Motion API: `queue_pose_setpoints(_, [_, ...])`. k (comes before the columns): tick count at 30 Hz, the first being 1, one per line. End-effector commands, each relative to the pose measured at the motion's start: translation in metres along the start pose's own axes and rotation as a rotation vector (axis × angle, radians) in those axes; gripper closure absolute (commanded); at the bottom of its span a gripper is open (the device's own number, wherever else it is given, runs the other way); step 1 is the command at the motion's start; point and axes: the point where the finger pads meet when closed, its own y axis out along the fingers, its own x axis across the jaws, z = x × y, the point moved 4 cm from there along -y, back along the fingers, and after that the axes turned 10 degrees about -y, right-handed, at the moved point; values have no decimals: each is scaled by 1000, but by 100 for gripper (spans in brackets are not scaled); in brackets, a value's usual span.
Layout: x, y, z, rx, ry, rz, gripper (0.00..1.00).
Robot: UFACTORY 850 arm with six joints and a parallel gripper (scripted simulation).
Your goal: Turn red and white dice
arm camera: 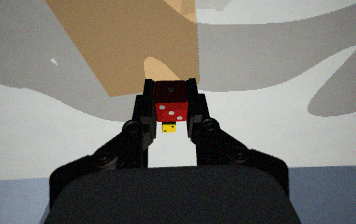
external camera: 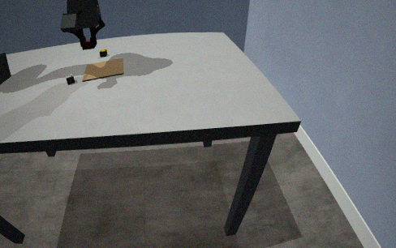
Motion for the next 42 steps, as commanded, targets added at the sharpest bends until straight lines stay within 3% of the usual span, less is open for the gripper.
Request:
queue_pose_setpoints(1, [-1,21,0,-1,0,5,79])
queue_pose_setpoints(7, [-1,49,0,-1,0,5,79])
queue_pose_setpoints(17, [-1,72,0,-1,0,4,79])
queue_pose_setpoints(42, [-1,75,0,-1,0,4,79])
